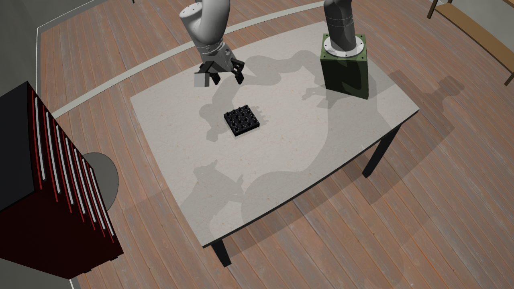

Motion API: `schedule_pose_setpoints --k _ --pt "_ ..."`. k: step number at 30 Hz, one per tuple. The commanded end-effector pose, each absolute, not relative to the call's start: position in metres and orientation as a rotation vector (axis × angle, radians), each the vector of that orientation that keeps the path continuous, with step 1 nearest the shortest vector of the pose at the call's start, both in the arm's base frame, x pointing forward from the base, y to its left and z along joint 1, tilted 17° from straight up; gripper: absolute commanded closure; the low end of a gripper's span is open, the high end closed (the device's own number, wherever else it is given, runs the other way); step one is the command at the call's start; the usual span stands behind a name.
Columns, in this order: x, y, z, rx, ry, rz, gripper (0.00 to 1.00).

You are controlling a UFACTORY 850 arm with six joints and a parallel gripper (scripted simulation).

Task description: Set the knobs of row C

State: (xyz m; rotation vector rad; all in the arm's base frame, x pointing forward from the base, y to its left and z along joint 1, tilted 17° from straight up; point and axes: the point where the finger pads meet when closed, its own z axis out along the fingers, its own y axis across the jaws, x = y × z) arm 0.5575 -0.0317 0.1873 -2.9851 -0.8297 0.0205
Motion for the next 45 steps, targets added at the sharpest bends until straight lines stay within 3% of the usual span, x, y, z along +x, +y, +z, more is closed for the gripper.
schedule_pose_setpoints --k 1,45 --pt "0.558 -0.032 0.188 -2.986 -0.83 0.018 0.0" --pt "0.548 -0.105 0.108 -3.435 -0.301 0.01 0.0"
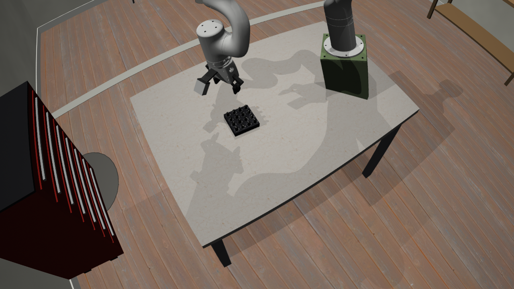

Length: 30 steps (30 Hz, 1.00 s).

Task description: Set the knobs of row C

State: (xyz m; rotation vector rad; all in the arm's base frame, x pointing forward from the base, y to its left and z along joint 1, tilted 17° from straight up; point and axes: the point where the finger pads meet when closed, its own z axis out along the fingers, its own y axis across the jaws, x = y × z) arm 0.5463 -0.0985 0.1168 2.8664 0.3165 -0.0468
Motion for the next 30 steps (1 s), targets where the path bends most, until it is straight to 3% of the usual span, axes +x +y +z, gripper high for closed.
schedule_pose_setpoints --k 1,30 --pt "0.548 -0.105 0.108 2.824 0.248 -0.008 0.0" --pt "0.55 -0.108 0.055 2.783 -0.012 0.183 0.0"
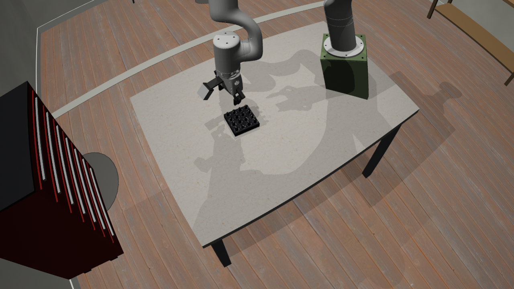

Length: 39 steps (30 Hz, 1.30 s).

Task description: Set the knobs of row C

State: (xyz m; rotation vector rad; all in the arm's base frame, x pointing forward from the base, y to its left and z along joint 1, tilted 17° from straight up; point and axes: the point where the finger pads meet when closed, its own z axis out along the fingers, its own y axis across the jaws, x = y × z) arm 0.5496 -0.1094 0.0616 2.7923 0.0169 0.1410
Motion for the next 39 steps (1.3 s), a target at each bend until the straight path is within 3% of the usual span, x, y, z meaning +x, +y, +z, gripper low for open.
schedule_pose_setpoints --k 1,39 --pt "0.55 -0.108 0.055 2.783 -0.012 0.183 0.0" --pt "0.53 -0.078 -0.006 2.879 -0.27 0.291 0.0"
